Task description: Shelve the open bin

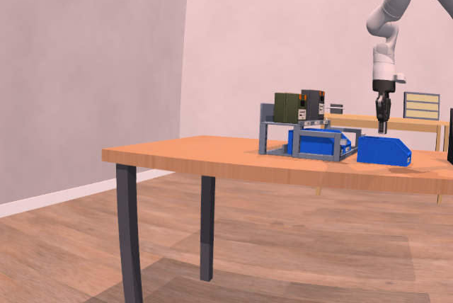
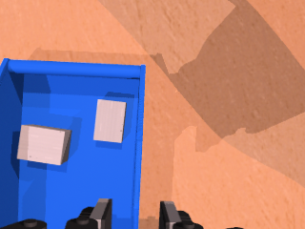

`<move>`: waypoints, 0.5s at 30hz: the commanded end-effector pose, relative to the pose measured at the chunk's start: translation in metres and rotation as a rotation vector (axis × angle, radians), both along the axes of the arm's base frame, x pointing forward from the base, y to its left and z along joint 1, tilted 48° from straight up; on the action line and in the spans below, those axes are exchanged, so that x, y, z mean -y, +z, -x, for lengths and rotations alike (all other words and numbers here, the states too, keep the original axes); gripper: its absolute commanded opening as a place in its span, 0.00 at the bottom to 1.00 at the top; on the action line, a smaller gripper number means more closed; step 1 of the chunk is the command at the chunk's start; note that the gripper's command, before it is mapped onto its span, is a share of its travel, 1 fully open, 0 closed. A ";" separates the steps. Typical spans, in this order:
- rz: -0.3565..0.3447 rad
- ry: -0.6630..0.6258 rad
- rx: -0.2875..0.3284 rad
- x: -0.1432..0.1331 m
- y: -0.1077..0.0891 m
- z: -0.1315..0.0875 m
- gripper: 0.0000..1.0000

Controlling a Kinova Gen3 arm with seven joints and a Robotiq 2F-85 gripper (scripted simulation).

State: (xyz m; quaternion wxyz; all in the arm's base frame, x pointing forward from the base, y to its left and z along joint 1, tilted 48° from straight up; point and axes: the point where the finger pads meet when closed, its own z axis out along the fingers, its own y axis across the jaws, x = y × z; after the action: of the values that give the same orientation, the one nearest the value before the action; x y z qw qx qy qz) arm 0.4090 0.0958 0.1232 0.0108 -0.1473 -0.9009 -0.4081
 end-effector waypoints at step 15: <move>0.000 -0.001 0.001 -0.007 -0.006 -0.001 0.35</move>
State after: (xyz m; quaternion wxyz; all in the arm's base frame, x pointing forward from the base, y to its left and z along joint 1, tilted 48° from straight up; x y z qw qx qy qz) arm 0.4100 0.1032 0.1166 0.0107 -0.1473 -0.9009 -0.4081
